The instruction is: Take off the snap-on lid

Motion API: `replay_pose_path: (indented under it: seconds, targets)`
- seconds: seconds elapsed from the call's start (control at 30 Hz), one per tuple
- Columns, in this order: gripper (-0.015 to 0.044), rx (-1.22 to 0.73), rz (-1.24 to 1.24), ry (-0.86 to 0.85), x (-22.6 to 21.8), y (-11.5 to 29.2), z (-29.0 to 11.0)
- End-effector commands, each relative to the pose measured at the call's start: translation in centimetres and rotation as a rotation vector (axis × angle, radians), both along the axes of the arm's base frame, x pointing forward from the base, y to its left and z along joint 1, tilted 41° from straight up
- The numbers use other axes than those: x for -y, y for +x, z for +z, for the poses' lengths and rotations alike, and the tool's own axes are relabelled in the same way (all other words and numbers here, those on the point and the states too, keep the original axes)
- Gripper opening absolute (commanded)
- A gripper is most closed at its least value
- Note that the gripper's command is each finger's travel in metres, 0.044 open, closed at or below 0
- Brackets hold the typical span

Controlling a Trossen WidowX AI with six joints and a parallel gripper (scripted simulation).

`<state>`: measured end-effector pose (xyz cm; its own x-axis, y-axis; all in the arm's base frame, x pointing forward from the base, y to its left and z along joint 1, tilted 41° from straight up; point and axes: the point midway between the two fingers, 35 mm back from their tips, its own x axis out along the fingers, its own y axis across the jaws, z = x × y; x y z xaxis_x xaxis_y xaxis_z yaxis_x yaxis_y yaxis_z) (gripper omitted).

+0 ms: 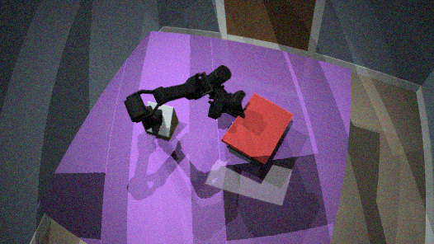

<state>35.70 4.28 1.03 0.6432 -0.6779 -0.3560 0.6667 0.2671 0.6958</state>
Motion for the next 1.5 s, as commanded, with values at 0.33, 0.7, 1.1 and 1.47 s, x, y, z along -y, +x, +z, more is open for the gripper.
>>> replay_pose_path:
  seconds: [0.33,0.7,1.1,1.47]
  targets:
    - [0.0,0.006,0.003,0.0,-1.2,0.3,1.5]
    - [0.0,0.006,0.003,0.001,-2.0,0.7,2.6]
    - [0.0,0.006,0.003,0.001,-2.9,1.4,3.9]
    - [0.0,0.006,0.003,0.001,-3.5,2.2,5.2]
